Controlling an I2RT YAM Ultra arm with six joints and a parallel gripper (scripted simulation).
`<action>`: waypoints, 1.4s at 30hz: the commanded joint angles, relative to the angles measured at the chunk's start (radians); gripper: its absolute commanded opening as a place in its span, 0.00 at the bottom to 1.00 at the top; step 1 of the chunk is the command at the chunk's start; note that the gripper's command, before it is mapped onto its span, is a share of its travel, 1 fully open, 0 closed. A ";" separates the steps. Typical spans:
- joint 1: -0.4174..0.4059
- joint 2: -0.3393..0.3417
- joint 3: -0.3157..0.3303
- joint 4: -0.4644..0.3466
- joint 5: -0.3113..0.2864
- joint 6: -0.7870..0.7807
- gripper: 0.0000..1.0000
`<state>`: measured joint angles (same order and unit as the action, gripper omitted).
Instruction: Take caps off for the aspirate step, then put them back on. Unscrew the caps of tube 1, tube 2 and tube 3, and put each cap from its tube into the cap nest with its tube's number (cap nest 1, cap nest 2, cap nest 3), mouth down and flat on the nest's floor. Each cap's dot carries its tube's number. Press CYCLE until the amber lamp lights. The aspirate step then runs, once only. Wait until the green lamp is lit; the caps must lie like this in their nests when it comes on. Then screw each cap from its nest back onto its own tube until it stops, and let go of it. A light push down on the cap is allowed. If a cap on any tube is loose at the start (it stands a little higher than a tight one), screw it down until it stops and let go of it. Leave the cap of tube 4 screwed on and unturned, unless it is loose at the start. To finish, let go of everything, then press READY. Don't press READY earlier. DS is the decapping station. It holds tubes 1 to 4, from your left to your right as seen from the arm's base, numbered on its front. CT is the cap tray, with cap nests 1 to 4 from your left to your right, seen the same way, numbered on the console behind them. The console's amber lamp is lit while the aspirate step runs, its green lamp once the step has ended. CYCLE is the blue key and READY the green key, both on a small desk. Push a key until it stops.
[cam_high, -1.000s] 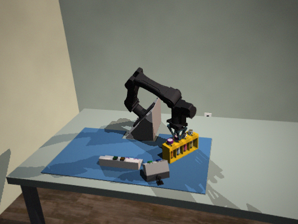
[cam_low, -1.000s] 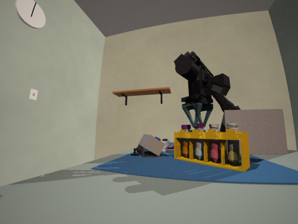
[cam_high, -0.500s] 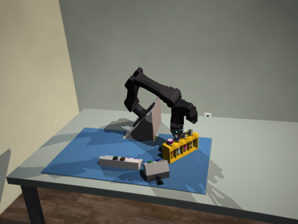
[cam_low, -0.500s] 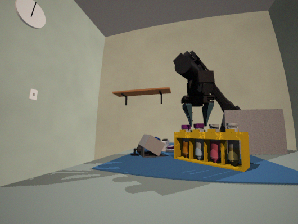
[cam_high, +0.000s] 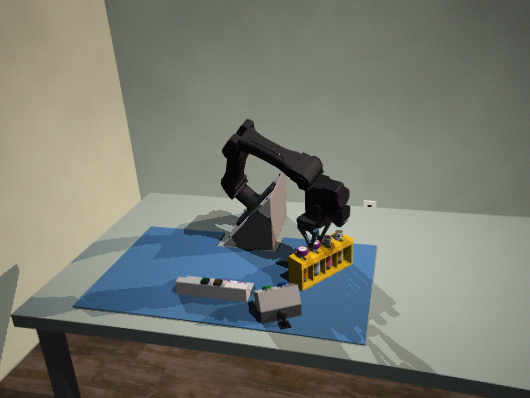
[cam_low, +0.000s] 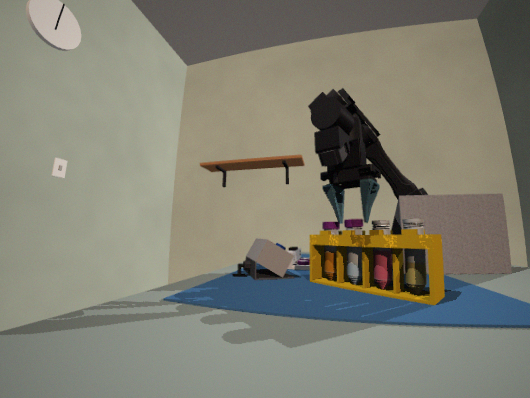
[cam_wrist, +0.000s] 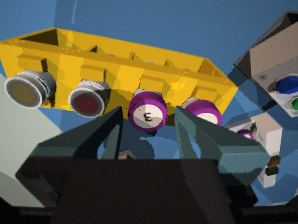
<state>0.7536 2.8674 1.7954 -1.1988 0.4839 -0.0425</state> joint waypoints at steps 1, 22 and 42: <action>0.018 -0.008 0.009 0.001 -0.003 0.057 0.49; 0.020 -0.010 0.006 0.001 -0.004 0.059 0.00; 0.059 -0.014 0.126 -0.138 -0.029 0.092 0.00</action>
<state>0.7910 2.8670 1.9011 -1.3170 0.4599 0.0437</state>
